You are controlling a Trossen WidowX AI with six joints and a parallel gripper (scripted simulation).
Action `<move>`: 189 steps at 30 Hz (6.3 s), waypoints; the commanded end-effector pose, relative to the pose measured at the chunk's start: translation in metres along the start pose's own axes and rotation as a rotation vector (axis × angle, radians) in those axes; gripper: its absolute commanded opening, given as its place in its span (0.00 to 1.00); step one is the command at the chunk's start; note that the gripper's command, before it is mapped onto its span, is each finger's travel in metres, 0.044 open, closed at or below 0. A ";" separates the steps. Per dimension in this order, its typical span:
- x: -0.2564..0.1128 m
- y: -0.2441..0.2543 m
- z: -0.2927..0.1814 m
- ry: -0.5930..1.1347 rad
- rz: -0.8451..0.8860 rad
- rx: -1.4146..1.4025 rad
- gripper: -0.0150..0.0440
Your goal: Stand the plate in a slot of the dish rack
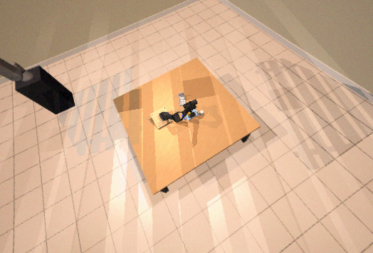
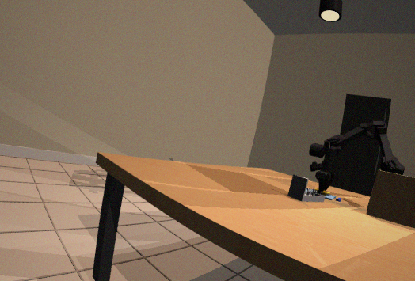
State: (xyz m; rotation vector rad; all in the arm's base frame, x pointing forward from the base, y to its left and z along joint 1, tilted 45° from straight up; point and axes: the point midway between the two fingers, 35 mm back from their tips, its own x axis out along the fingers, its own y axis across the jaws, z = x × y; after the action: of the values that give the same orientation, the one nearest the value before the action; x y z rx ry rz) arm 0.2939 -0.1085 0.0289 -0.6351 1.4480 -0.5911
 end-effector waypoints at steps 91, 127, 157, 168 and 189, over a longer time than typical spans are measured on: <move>-0.129 0.132 -0.039 0.197 0.228 0.139 0.25; -0.064 0.155 -0.041 0.038 0.899 -0.422 0.25; -0.039 0.144 -0.030 -0.704 1.109 -0.757 0.25; -0.033 0.132 -0.028 -1.029 1.017 -0.850 0.25; -0.030 0.119 -0.029 -1.298 0.852 -0.923 0.25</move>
State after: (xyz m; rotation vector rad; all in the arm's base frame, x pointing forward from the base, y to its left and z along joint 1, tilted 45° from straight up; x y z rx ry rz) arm 0.2633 -0.0066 -0.0352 -0.7644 0.5154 1.0864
